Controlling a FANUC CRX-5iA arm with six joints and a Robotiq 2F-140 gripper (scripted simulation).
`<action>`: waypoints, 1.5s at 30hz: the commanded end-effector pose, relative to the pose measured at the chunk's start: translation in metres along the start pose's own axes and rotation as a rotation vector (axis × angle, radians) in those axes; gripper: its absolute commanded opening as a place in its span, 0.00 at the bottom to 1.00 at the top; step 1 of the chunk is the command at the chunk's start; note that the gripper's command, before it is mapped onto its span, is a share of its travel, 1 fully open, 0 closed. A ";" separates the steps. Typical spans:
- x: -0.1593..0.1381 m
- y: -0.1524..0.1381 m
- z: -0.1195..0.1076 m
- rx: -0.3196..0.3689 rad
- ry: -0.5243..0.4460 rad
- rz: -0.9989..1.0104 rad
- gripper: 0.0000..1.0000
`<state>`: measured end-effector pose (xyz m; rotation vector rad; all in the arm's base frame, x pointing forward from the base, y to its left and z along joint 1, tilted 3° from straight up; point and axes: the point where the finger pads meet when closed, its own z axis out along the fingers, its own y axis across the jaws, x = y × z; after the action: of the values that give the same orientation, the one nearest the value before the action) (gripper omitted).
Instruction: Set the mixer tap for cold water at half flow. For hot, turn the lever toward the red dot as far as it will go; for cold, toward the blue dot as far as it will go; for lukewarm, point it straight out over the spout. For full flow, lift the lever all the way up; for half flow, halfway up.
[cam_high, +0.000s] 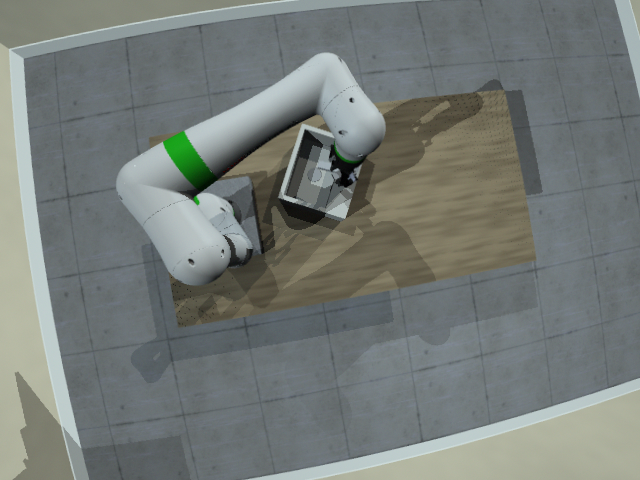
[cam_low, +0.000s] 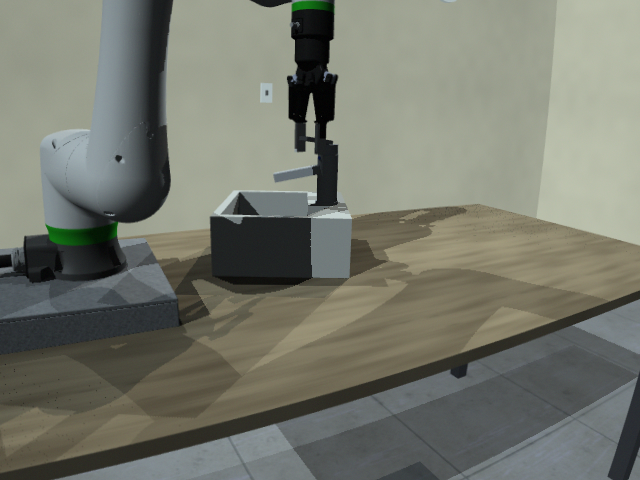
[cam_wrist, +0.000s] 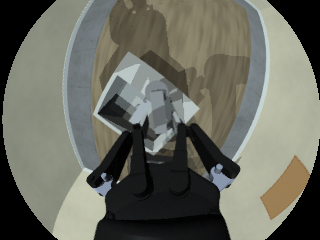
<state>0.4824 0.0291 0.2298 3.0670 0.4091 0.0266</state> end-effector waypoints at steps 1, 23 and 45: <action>0.000 0.000 -0.001 0.000 0.000 0.000 0.37; 0.000 0.000 -0.046 0.000 0.000 0.000 0.37; 0.000 0.000 -0.070 0.000 0.000 0.000 0.00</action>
<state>0.4808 0.0322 0.2992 3.0670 0.4091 0.0267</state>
